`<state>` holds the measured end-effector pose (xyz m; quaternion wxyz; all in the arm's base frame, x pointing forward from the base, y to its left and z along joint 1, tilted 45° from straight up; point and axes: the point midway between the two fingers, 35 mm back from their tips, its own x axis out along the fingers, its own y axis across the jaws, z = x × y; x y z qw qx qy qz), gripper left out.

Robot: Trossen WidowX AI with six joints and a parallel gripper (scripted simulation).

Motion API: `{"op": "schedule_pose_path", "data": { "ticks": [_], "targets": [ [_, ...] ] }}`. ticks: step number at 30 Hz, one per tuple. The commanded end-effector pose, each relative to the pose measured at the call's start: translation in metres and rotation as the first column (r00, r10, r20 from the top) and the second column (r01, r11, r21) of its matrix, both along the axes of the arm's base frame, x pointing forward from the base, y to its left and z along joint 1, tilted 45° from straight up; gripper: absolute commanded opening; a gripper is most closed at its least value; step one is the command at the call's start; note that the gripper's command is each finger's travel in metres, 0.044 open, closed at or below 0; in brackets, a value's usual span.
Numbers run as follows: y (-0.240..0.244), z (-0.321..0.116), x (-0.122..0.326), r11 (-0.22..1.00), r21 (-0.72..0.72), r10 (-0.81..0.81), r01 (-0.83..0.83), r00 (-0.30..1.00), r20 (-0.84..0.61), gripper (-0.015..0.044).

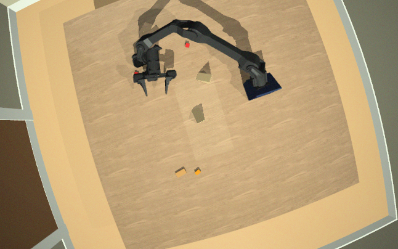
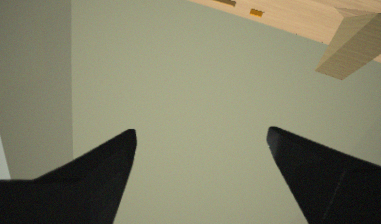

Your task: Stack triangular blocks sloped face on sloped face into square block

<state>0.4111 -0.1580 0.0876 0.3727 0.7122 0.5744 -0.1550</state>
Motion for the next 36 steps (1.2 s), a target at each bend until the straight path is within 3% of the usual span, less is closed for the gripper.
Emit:
{"op": "schedule_pose_path", "data": {
  "ticks": [1,5,9,12,16,20,24,28,36],
  "targets": [
    [0.002,-0.002,0.0,1.0,-0.007,0.013,-0.013,1.0,-0.003,0.0426],
    [0.045,-0.043,-0.009,0.949,-0.126,0.279,-0.288,0.956,-0.085,0.044],
    [0.087,-0.083,-0.029,0.758,-0.211,0.583,-0.617,0.786,-0.205,0.044],
    [0.115,-0.111,-0.051,0.485,-0.225,0.785,-0.845,0.535,-0.312,0.044],
    [0.143,-0.139,-0.083,-0.035,-0.144,0.896,-0.989,0.033,-0.443,0.044],
    [0.161,-0.153,-0.105,-0.548,0.03,0.722,-0.836,-0.49,-0.489,0.044],
    [0.178,-0.156,-0.114,-0.875,0.242,0.297,-0.419,-0.86,-0.414,0.044],
    [0.199,-0.153,-0.115,-0.916,0.399,-0.144,0.03,-0.955,-0.259,0.044],
    [0.199,-0.153,-0.114,-0.913,0.405,-0.166,0.053,-0.954,-0.249,0.044]
  ]
}}
